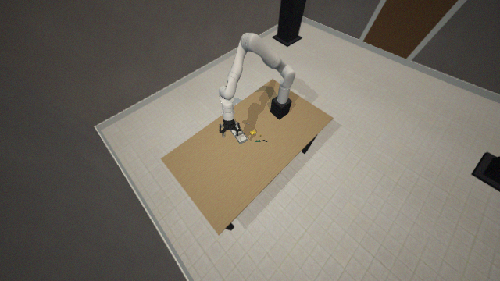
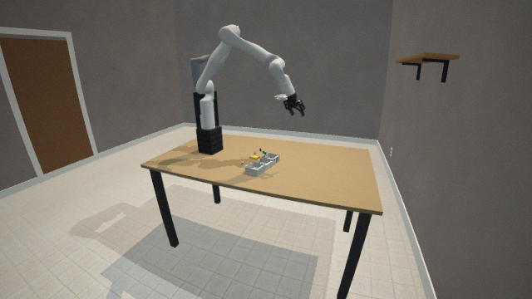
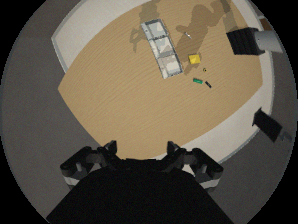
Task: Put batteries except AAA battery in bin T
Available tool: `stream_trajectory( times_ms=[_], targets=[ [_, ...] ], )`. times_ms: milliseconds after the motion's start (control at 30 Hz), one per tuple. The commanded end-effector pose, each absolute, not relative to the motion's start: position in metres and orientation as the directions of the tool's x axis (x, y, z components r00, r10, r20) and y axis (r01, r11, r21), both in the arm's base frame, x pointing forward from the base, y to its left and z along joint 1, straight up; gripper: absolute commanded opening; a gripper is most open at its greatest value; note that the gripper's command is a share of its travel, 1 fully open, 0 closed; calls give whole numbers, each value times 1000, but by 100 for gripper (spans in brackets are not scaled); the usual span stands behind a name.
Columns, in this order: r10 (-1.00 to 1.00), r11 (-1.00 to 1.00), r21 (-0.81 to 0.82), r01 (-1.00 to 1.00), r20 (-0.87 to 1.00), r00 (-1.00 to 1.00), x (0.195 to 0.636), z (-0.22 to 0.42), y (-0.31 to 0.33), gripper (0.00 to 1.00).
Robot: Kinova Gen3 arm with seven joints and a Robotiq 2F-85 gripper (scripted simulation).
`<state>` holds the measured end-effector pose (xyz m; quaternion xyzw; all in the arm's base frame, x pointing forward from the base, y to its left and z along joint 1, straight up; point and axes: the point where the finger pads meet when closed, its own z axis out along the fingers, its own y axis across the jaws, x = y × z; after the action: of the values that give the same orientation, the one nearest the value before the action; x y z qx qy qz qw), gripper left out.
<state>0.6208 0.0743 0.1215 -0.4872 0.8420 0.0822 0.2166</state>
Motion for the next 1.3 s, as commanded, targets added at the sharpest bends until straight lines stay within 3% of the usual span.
stream_trajectory(
  times_ms=[0,533,567,833,967,1267],
  targets=[
    [-785,512,-75,-856,-446,-430,621,123,74,100],
    [-785,512,-75,-856,-446,-430,621,123,74,100],
    [-791,504,-81,-860,-443,-422,621,112,74,9],
    [-793,502,-82,-861,-440,-420,621,45,74,9],
    [-789,508,-82,-858,-443,-425,623,44,74,9],
    [-710,645,16,-764,-358,-607,574,44,76,9]
  ],
)
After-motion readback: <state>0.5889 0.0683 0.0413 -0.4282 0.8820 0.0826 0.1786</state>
